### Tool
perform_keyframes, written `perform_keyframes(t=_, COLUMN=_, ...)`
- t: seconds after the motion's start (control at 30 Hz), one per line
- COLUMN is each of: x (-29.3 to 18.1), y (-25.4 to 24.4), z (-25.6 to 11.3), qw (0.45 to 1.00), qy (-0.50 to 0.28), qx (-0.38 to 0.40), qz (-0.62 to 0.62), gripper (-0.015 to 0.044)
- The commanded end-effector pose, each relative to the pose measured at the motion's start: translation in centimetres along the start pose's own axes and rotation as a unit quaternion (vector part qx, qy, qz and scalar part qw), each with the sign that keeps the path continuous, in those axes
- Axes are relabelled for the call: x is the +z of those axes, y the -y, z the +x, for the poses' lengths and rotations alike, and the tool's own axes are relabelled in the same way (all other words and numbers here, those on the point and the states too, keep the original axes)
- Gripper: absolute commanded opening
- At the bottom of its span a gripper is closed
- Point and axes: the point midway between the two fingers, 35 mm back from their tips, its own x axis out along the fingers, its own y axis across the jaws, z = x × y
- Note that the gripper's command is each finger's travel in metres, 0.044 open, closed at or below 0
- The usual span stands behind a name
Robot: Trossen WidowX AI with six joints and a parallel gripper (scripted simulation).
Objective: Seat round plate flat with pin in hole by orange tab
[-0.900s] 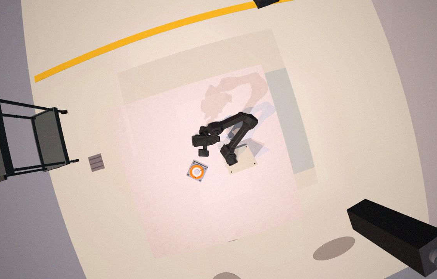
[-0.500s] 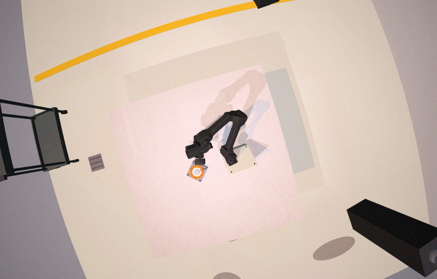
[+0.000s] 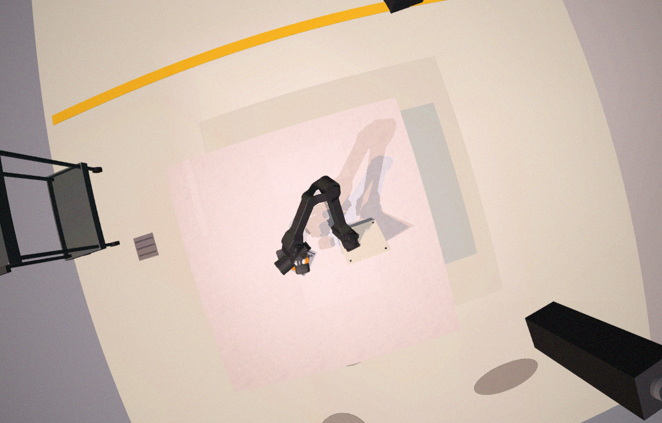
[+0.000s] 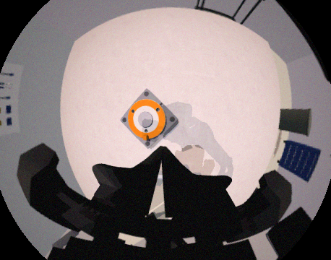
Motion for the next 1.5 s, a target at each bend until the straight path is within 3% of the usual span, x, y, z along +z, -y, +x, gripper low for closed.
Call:
perform_keyframes(t=0.0, x=-0.2, y=-2.1, z=1.2, qw=1.0, qy=-0.02, qx=-0.005, qz=-0.008, gripper=0.0)
perform_keyframes(t=0.33, x=-2.4, y=-7.2, z=5.3, qw=0.995, qy=-0.078, qx=-0.038, qz=-0.041, gripper=0.0)
perform_keyframes(t=0.8, x=-3.3, y=-6.6, z=10.0, qw=0.995, qy=-0.079, qx=-0.04, qz=-0.042, gripper=0.0)
perform_keyframes(t=1.47, x=-3.3, y=-4.5, z=10.0, qw=0.995, qy=-0.079, qx=-0.041, qz=-0.042, gripper=0.0)
